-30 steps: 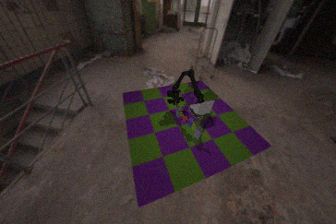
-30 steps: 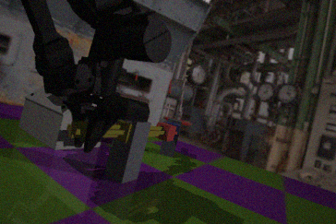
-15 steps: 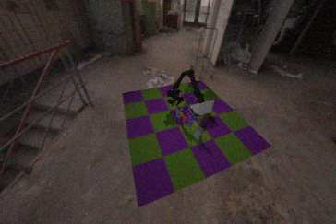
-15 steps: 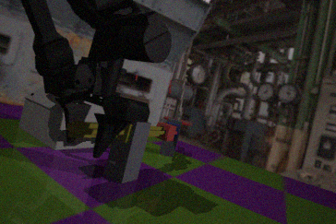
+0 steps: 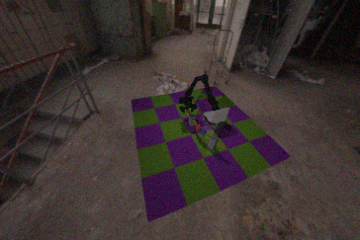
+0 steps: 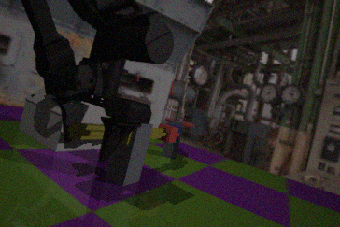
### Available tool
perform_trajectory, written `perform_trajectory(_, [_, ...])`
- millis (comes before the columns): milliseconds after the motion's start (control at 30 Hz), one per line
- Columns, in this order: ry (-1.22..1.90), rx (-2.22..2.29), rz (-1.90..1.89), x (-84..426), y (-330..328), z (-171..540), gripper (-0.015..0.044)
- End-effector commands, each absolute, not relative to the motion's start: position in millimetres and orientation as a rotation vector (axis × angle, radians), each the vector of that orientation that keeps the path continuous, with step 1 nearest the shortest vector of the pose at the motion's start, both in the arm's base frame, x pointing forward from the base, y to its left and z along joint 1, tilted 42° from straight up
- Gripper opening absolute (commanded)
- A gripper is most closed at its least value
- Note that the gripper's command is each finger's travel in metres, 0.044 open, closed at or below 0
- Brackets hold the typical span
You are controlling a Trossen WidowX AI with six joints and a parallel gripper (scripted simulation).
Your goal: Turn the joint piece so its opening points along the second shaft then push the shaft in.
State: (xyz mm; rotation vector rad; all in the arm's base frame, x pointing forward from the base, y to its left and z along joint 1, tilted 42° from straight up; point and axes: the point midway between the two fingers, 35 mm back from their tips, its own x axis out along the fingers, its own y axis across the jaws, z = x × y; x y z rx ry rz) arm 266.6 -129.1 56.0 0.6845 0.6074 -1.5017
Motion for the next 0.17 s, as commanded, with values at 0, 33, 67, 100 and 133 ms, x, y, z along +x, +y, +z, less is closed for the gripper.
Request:
perform_trajectory(0, [0.609, 0.687, -1.501, 267.2, -122.9, 62.7, 0.044])
perform_trajectory(33, [0.612, 0.687, -1.499, 267.2, -115.8, 70.3, 0.044])
perform_trajectory(67, [0.614, 0.687, -1.498, 267.0, -111.1, 75.5, 0.044])
perform_trajectory(100, [0.614, 0.687, -1.498, 266.8, -109.5, 77.3, 0.044])
perform_trajectory(133, [0.614, 0.687, -1.498, 266.8, -109.5, 77.3, 0.044])
